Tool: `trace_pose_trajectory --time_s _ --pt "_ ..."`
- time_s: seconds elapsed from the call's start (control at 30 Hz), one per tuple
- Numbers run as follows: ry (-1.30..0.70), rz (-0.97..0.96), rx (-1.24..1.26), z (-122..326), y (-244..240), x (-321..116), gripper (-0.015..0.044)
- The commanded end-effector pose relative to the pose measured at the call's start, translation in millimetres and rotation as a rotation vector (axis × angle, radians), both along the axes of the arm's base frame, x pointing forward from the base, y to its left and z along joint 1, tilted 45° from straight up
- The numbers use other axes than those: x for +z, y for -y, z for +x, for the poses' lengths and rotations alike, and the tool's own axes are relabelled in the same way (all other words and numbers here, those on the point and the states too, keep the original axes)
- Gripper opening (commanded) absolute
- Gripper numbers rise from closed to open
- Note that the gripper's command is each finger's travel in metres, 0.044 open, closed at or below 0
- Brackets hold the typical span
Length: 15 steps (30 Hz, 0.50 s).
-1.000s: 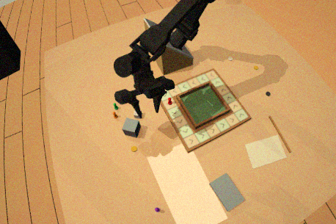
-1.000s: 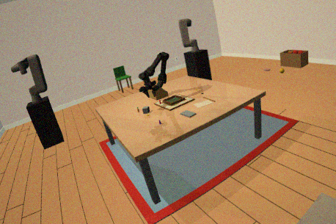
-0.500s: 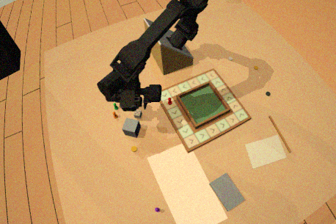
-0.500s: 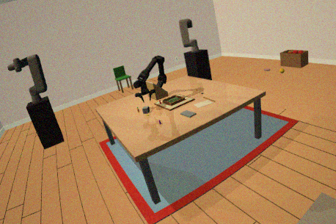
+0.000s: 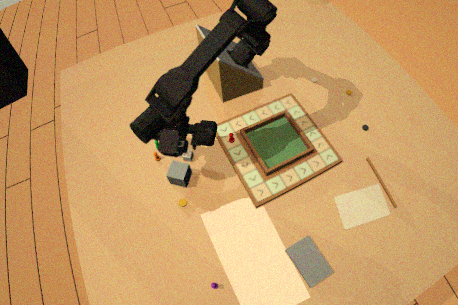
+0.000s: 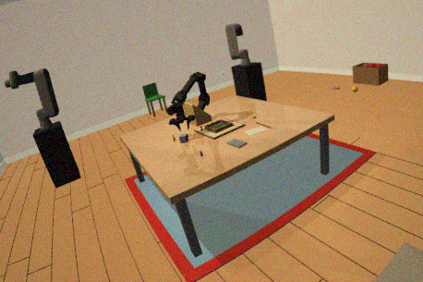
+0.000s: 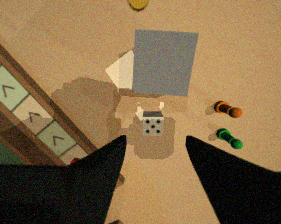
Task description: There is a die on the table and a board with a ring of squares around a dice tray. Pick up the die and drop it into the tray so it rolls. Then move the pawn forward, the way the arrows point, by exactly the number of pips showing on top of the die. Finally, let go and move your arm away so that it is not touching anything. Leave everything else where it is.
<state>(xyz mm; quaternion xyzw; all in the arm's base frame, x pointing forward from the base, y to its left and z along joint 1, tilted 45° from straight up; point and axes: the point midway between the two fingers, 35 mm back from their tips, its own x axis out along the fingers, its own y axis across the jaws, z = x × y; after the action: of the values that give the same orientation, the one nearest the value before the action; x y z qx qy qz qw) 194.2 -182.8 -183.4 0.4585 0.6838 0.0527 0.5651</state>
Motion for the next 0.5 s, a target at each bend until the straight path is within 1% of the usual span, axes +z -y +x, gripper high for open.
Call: trace_pose_trajectory --time_s 0.0,0.47 --pt "-0.005 0.002 -0.003 0 -8 -8 0.0275" --pt "-0.005 0.003 -0.003 1 -23 -23 0.0275"
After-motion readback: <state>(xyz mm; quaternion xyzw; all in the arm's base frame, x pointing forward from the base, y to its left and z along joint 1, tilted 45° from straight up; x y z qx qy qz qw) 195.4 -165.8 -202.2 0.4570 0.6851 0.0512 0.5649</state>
